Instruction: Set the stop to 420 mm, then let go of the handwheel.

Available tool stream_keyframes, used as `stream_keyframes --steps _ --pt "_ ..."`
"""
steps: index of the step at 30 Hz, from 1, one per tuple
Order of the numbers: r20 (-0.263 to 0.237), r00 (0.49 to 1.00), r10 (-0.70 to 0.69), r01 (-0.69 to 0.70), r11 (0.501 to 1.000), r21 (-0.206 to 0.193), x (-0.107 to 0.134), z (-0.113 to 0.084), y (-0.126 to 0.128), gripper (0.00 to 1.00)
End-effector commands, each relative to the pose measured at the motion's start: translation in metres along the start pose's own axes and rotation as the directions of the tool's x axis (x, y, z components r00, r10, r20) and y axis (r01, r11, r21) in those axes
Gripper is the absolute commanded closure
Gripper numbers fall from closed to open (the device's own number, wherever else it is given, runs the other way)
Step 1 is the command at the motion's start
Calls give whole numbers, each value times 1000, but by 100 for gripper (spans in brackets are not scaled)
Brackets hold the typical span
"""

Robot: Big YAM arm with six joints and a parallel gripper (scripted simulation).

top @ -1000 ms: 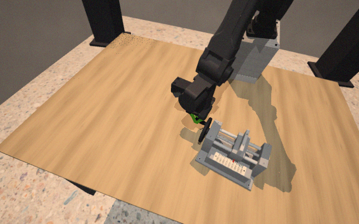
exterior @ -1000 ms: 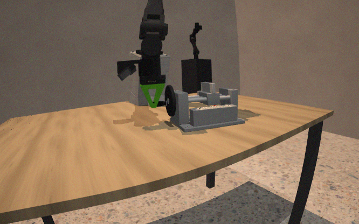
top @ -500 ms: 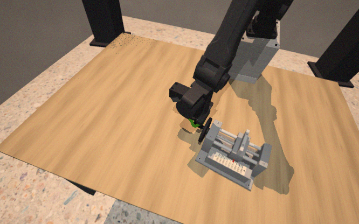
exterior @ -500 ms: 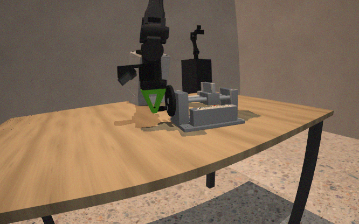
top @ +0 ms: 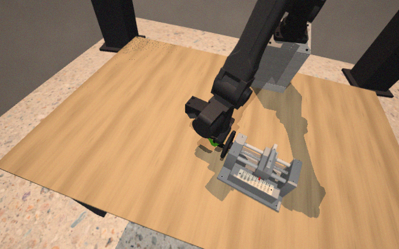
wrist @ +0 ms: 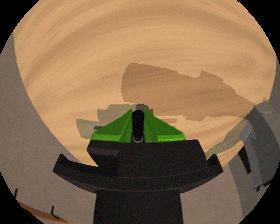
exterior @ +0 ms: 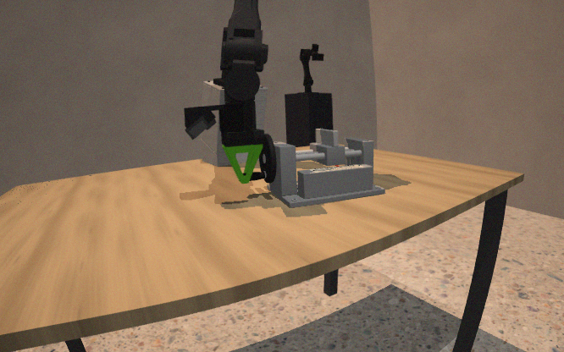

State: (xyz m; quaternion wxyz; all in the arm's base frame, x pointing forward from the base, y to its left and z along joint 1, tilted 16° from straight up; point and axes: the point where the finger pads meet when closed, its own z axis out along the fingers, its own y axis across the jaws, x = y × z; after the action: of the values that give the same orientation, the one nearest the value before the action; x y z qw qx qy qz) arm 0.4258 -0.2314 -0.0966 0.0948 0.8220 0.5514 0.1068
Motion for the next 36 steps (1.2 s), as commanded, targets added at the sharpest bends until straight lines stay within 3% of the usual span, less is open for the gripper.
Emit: stream_keyframes --steps 1,15,26,27,29,32,36 --pt "3 1000 -1 1 1000 -1 5 5 11 94" --pt "3 1000 -2 2 1000 -14 5 3 34 94" --pt "2 1000 -1 1 1000 -1 5 0 37 94" --pt "4 1000 -4 4 1000 -25 5 -1 44 94" --pt "2 1000 -1 1 1000 -5 5 -3 42 94" --pt "4 1000 -4 4 1000 -31 5 -8 51 94" --pt "3 1000 -3 3 1000 -22 5 -7 49 94"
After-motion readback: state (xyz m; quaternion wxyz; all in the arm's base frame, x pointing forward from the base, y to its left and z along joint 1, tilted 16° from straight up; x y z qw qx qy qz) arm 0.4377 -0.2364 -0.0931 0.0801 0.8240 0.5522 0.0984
